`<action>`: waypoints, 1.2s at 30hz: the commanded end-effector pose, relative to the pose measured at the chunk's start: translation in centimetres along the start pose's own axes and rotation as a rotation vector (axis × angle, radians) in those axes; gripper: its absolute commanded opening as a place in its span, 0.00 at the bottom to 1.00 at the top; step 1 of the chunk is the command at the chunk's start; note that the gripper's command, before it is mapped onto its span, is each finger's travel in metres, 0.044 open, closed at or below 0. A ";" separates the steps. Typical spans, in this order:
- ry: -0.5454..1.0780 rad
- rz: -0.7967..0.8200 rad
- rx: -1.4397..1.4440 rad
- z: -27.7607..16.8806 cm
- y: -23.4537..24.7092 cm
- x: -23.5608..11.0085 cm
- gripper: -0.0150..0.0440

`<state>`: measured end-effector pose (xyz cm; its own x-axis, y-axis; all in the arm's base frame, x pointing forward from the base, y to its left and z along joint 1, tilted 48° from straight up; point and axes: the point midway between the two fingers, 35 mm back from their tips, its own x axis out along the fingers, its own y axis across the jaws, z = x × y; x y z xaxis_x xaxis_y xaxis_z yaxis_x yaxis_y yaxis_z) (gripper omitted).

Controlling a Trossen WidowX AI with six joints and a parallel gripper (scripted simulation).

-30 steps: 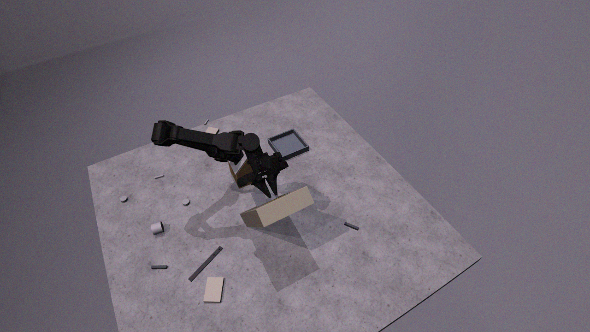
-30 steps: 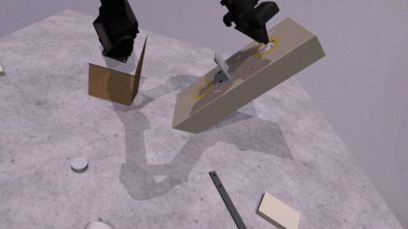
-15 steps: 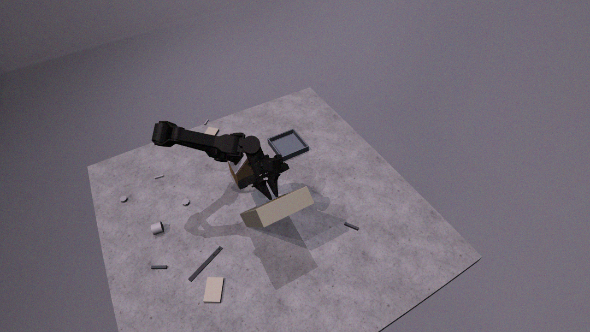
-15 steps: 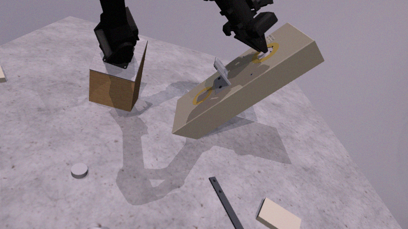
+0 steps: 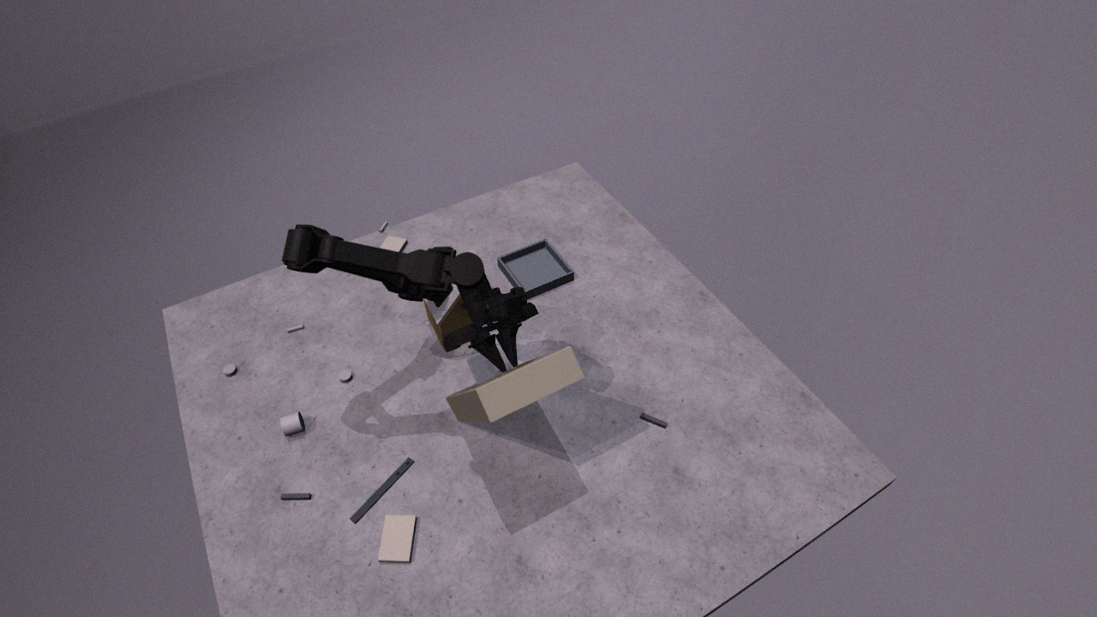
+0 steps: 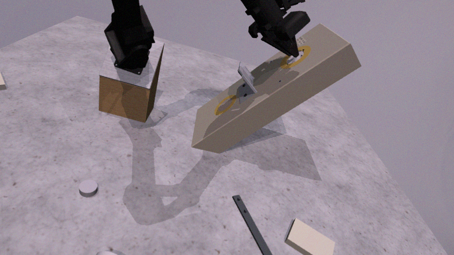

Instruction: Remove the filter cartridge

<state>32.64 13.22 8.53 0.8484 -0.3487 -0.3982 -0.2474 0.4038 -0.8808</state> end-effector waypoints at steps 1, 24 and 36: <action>-0.001 0.002 -0.003 0.0 0.0 0.3 0.45; -0.001 0.002 -0.003 0.0 0.0 1.3 0.45; -0.001 0.002 -0.003 0.0 0.0 1.6 0.45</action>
<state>33.77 12.83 8.15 0.8515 -0.3466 -0.3935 -0.2436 0.4031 -0.8822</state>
